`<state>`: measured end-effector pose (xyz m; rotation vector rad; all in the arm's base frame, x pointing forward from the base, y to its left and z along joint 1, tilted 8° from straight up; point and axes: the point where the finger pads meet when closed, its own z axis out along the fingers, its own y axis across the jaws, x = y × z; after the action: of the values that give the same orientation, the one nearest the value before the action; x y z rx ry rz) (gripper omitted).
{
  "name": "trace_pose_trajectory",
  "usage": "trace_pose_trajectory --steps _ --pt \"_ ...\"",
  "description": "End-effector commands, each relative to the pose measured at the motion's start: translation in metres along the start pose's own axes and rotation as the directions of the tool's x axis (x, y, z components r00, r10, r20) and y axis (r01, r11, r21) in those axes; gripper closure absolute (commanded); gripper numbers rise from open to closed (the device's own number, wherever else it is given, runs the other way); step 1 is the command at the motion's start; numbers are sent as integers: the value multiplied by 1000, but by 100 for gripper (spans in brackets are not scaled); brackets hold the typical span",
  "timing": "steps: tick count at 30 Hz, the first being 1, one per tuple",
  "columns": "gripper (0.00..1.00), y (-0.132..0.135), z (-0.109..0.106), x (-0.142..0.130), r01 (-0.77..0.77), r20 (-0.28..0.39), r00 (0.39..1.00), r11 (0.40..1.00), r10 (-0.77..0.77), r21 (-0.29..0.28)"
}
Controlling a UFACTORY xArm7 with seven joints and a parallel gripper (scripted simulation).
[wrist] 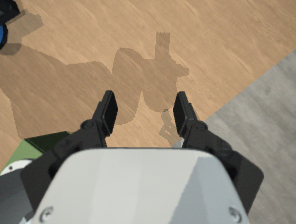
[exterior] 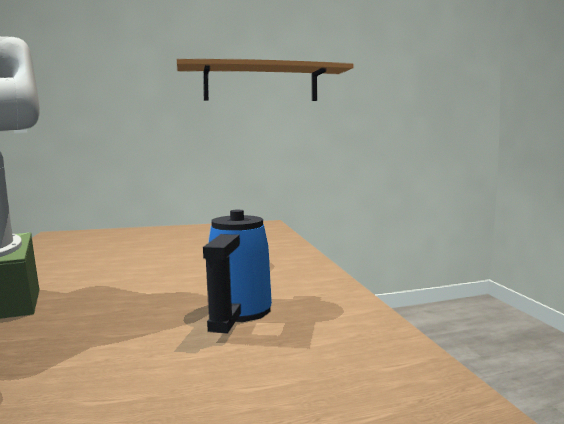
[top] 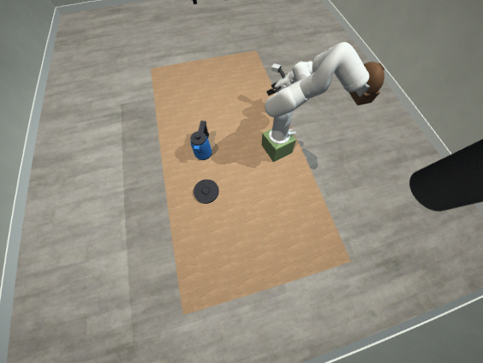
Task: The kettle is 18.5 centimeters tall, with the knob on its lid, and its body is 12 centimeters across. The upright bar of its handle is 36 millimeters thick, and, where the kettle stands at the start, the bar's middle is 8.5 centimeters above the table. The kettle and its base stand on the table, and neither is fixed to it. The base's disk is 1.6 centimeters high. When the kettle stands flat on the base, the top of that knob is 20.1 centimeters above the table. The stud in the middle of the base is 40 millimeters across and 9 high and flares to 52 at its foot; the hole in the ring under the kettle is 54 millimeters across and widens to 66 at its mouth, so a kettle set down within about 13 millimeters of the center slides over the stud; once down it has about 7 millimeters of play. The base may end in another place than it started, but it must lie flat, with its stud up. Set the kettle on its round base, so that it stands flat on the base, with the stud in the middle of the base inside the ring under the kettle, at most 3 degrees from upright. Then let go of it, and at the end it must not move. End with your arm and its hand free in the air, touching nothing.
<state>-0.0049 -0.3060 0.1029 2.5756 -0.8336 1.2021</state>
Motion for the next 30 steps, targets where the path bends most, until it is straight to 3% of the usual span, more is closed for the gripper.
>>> trace_pose_trajectory --steps 1,30 --pt "19 2 0 3 -13 12 1000 1000 13 5" --pt "19 4 10 35 -178 152 974 983 170 41"
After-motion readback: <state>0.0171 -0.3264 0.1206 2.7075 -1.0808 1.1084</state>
